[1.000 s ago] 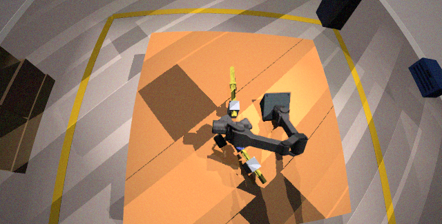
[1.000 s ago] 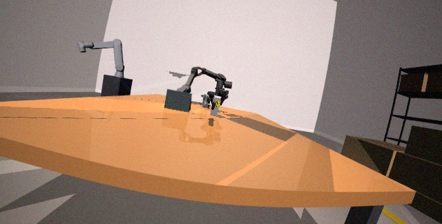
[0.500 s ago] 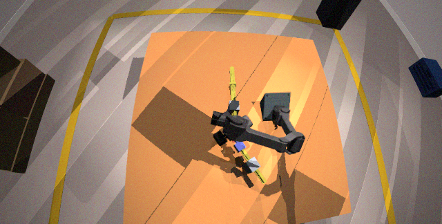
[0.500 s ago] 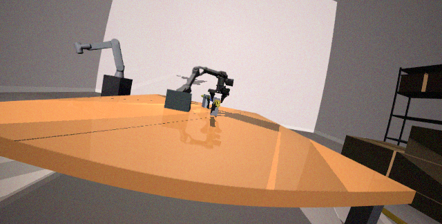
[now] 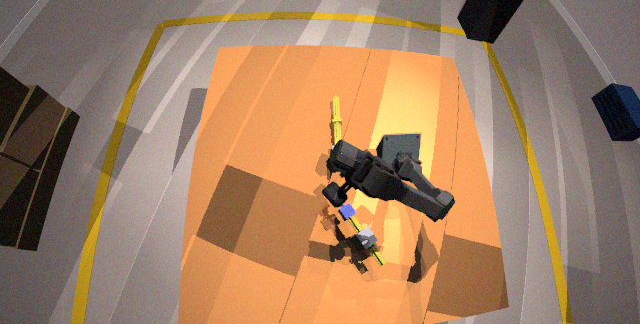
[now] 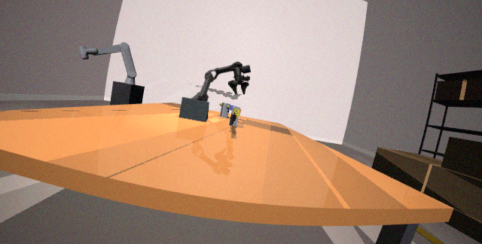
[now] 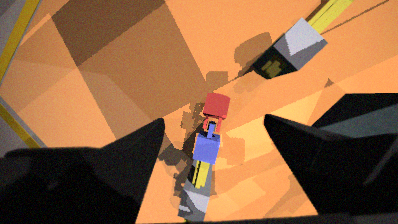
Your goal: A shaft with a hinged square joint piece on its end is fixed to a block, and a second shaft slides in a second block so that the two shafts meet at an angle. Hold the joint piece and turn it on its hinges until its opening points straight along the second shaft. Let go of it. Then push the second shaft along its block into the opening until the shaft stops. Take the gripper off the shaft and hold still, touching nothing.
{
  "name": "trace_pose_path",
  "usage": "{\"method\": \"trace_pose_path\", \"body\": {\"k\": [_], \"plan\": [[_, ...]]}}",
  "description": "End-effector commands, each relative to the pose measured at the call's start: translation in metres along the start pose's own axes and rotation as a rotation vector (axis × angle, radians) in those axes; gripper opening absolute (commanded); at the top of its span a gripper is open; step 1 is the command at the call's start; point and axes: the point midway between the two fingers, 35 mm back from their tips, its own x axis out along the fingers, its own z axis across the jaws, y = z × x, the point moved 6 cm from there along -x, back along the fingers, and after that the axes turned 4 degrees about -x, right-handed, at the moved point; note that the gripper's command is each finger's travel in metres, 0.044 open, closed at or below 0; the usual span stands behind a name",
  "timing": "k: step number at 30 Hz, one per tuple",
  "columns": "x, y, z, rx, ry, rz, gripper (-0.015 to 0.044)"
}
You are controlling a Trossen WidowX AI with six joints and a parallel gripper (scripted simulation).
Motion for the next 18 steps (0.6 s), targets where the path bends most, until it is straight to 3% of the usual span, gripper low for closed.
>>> {"method": "trace_pose_path", "body": {"k": [1,7,18], "plan": [[0.000,-0.004,0.000,-0.013,0.009,0.011,0.0440],[0.041,-0.036,-0.008,0.015,0.058,0.154,0.0440],[0.077,-0.042,-0.011,0.076,0.069,0.282,0.0440]]}}
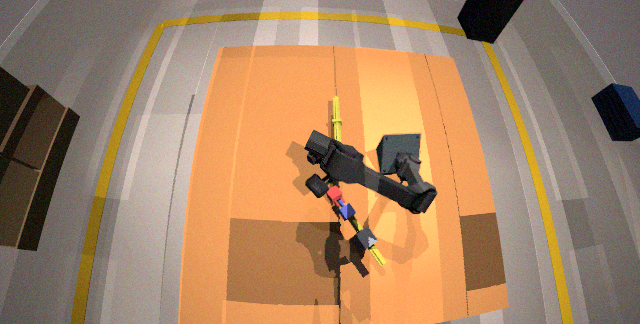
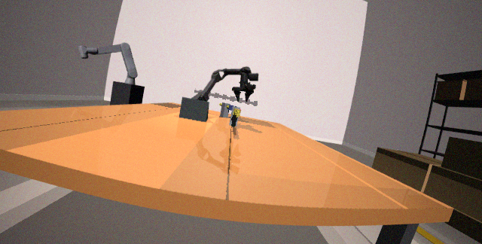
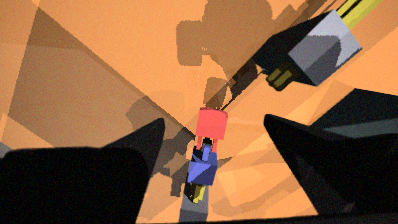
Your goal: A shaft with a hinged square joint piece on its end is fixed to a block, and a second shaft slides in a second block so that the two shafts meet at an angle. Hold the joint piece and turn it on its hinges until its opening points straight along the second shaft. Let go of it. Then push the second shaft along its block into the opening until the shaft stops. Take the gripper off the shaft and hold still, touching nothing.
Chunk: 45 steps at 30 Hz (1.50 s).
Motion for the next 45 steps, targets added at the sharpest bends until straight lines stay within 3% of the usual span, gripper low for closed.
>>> {"method": "trace_pose_path", "body": {"k": [1,15,45], "plan": [[0.022,-0.007,-0.003,0.045,0.010,0.085,0.0440],[0.093,-0.021,-0.010,0.187,0.046,0.325,0.0440],[0.109,0.013,-0.002,0.189,0.047,0.330,0.0440]]}}
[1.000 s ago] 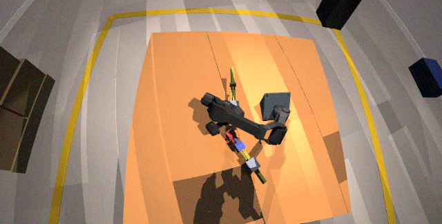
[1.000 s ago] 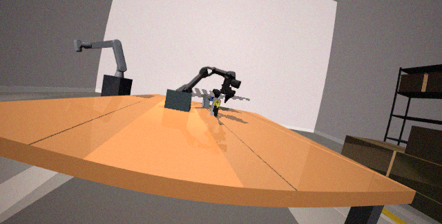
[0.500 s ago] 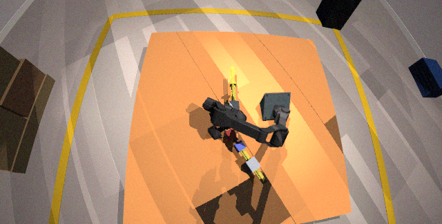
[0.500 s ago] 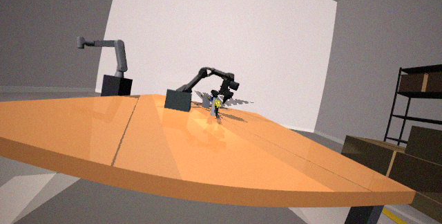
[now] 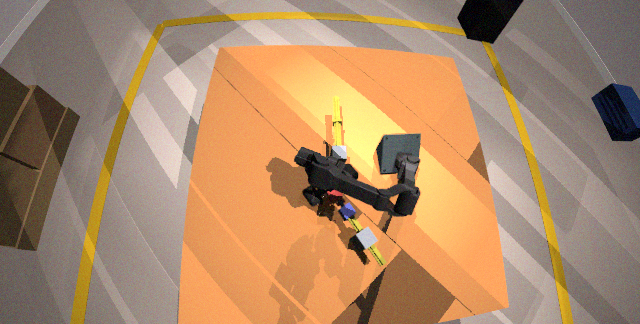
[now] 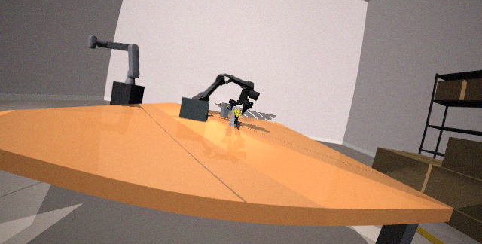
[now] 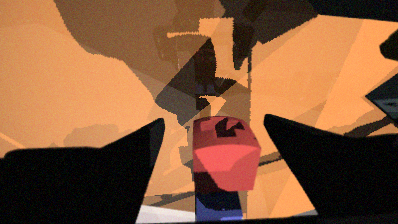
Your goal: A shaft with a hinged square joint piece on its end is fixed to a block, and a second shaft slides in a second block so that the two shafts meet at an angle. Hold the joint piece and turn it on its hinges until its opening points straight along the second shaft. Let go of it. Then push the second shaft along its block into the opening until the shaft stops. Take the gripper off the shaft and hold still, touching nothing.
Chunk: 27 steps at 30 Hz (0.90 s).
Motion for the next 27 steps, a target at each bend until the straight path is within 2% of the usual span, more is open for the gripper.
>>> {"method": "trace_pose_path", "body": {"k": [1,8,18,27], "plan": [[0.0078,0.0006,-0.0016,0.010,0.001,0.006,0.0440],[0.0163,0.0014,-0.0016,0.010,0.001,0.007,0.0440],[0.0163,0.0014,-0.0016,0.010,0.001,0.007,0.0182],[0.0163,0.0014,-0.0016,0.010,0.001,0.007,0.0182]]}}
